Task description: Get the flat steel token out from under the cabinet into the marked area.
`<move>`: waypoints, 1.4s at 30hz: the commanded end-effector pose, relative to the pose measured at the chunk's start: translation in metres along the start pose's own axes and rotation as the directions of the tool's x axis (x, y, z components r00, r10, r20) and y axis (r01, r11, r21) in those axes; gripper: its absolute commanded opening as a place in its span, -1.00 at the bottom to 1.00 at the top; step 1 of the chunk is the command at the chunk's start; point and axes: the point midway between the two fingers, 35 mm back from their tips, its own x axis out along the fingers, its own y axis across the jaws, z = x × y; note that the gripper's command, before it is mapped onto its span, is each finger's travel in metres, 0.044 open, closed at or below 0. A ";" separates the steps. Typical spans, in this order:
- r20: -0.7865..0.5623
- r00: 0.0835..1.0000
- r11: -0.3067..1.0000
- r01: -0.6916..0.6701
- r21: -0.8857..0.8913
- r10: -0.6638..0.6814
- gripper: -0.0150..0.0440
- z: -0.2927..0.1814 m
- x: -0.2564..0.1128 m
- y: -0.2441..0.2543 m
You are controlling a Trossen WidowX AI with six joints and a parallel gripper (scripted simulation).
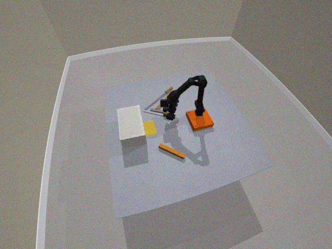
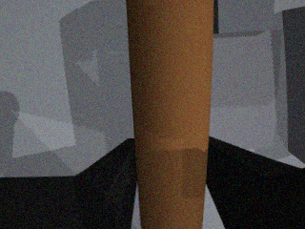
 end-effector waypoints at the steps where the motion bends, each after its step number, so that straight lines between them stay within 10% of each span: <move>1: 0.002 1.000 1.000 0.006 0.018 -0.006 -0.49 0.002 0.000 -0.004; 42: 0.003 1.000 1.000 0.007 0.018 -0.007 -0.49 0.006 0.000 -0.016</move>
